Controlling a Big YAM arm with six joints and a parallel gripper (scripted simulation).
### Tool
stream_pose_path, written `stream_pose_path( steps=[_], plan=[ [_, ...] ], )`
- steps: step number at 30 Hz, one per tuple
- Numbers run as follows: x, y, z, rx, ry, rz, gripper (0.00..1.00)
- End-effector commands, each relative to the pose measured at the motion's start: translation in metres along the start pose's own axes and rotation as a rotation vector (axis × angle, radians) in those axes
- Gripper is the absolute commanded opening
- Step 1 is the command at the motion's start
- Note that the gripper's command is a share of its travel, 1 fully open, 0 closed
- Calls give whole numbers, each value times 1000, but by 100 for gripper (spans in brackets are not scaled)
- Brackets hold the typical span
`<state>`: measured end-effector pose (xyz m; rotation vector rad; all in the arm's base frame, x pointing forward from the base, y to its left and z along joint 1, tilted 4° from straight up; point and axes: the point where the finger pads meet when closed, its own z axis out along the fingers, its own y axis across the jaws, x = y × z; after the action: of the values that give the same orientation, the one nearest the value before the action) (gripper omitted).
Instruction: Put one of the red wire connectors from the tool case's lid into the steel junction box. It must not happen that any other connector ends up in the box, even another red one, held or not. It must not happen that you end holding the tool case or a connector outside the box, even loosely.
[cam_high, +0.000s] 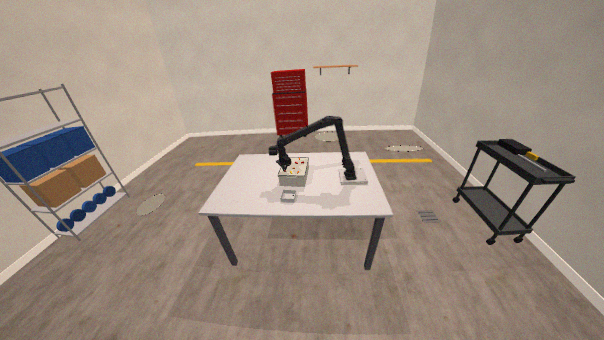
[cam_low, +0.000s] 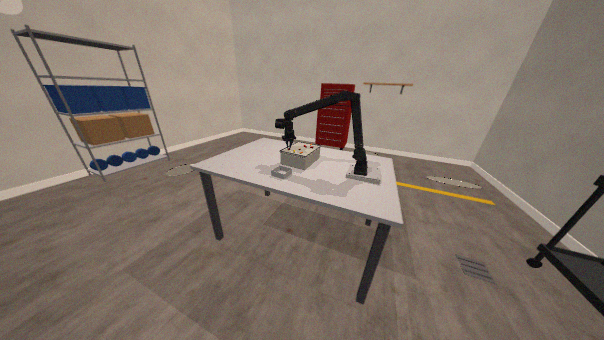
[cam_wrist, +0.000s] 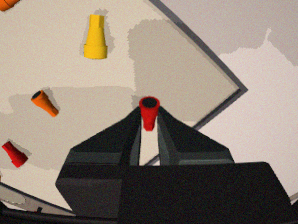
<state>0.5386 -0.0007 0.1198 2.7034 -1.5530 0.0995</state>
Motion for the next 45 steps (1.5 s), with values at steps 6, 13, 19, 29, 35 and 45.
stream_pose_path(
  steps=[6,13,19,29,35,45],
  plan=[
    [3,-1,10,-2,-2,-5,10],
    [3,-1,10,-2,-2,-5,10],
    [3,-1,10,-2,-2,-5,10],
    [8,-7,-15,23,13,-4,10],
    [10,-9,-44,43,24,-4,10],
    [11,-11,-72,61,34,-5,10]
  ],
)
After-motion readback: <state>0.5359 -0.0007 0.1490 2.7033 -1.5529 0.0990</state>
